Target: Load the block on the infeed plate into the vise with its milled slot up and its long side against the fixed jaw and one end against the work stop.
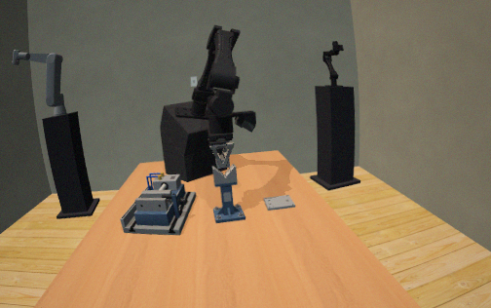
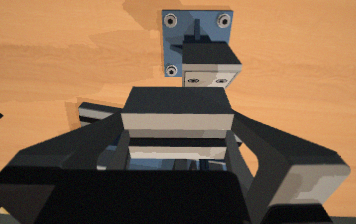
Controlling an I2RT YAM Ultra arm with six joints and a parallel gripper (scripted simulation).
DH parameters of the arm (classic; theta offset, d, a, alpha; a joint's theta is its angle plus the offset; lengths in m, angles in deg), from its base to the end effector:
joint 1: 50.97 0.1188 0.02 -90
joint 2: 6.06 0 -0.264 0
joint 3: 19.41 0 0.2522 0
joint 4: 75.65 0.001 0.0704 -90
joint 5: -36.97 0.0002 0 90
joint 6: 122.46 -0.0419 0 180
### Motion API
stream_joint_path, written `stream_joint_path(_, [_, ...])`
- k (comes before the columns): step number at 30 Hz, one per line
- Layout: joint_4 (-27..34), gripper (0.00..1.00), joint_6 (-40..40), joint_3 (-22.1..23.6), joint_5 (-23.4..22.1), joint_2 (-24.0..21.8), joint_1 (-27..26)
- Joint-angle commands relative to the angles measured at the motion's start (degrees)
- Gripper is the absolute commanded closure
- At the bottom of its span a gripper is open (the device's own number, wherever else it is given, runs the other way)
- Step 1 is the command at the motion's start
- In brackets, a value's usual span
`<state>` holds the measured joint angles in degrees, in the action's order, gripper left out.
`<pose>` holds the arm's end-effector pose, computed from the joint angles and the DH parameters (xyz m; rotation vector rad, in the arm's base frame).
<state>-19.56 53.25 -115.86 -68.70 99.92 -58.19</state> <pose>0.3854 -0.0364 0.2299 -1.7370 2.0019 -0.1638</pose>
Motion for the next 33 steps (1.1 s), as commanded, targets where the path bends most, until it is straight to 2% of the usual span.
stream_joint_path(1, [1.12,1.00,-0.16,-1.86,-0.10,-2.87,-0.67])
stream_joint_path(33, [9.02,1.00,2.01,-4.97,-1.11,-7.23,-2.63])
